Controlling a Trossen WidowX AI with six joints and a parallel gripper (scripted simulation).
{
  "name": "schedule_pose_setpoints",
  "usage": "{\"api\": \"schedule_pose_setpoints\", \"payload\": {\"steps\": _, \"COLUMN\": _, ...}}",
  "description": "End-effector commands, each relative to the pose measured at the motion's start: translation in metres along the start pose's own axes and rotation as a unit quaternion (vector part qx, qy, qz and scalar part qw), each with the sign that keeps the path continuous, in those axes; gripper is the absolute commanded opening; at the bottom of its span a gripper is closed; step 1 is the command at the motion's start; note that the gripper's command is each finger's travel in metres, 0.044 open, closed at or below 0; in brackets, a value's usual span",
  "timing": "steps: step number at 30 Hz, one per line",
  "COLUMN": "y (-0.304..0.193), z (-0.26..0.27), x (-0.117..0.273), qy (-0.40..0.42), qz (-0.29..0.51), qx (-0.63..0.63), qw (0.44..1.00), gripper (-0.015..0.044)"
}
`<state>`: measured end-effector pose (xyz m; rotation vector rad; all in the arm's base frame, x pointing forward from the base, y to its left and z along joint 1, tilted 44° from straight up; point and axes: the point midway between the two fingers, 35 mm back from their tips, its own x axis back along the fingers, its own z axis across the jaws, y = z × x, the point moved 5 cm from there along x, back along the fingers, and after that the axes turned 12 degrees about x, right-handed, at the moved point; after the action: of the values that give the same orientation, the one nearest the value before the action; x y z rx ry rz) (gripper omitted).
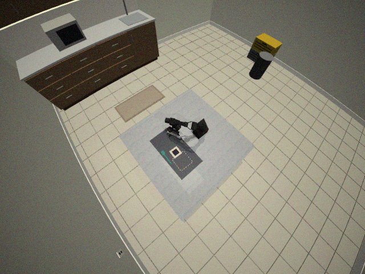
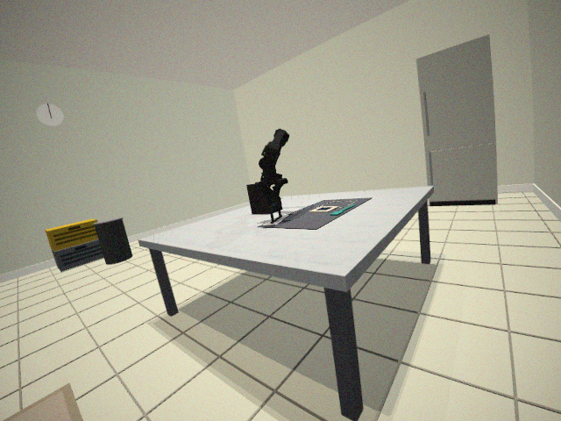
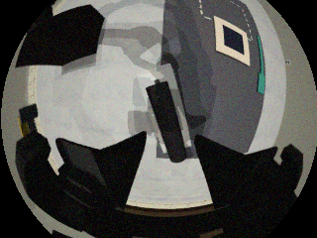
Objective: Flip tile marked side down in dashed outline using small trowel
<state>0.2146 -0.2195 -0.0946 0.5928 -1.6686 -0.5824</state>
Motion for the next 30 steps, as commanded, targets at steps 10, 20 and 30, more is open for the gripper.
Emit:
{"api": "schedule_pose_setpoints", "payload": {"steps": 10, "y": 0.0, "z": 0.0, "x": 0.0, "qy": 0.001, "qz": 0.0, "qx": 0.182, "qw": 0.983, "gripper": 0.027}}
{"api": "schedule_pose_setpoints", "payload": {"steps": 20, "y": -0.001, "z": -0.001, "x": -0.009, "qy": 0.001, "qz": 0.0, "qx": 0.182, "qw": 0.983, "gripper": 0.027}}
{"api": "schedule_pose_setpoints", "payload": {"steps": 30, "y": -0.001, "z": -0.001, "x": -0.025, "qy": 0.001, "qz": 0.0, "qx": 0.182, "qw": 0.983, "gripper": 0.027}}
